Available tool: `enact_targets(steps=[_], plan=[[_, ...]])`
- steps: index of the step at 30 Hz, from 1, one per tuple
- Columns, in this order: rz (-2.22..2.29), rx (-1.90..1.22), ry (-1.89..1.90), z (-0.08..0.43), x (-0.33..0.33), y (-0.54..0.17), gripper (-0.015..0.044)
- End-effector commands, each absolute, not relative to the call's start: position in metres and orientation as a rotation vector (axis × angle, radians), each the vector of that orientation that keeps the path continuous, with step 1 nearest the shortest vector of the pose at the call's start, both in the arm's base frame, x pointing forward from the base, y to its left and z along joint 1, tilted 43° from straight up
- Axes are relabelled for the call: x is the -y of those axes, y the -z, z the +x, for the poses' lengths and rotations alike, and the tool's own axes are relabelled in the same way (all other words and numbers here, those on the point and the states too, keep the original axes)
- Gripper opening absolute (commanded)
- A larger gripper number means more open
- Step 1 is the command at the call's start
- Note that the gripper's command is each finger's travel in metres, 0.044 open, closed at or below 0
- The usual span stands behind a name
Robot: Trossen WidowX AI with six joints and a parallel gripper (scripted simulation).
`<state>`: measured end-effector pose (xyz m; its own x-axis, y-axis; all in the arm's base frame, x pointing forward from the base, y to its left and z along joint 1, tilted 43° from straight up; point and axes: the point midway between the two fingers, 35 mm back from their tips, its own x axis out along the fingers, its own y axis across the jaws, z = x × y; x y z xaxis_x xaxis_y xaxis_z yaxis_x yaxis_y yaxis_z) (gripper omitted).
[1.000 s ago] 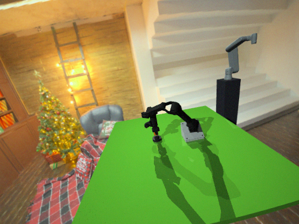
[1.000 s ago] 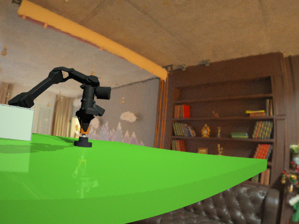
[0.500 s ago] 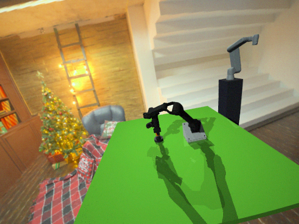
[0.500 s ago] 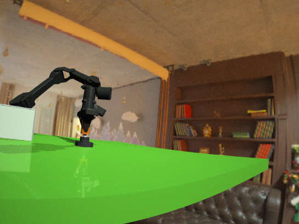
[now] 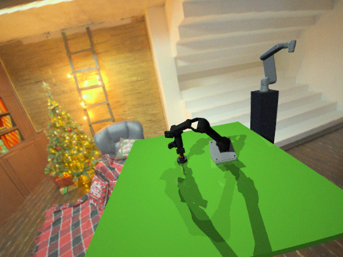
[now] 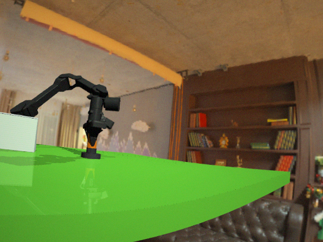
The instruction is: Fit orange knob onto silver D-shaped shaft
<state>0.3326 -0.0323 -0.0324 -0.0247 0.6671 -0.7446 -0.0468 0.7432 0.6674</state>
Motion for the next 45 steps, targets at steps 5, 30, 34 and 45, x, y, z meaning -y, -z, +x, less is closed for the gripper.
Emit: enact_targets(steps=[5,30,34,45], plan=[[0.53,-1.5,-0.614,0.333,0.033,0.032,0.0],[0.528,-1.5,-0.609,0.336,0.05,0.016,0.044],[0.528,-1.502,-0.61,0.336,0.091,-0.031,0.044],[0.528,-1.502,-0.611,0.338,0.1,-0.037,0.044]])
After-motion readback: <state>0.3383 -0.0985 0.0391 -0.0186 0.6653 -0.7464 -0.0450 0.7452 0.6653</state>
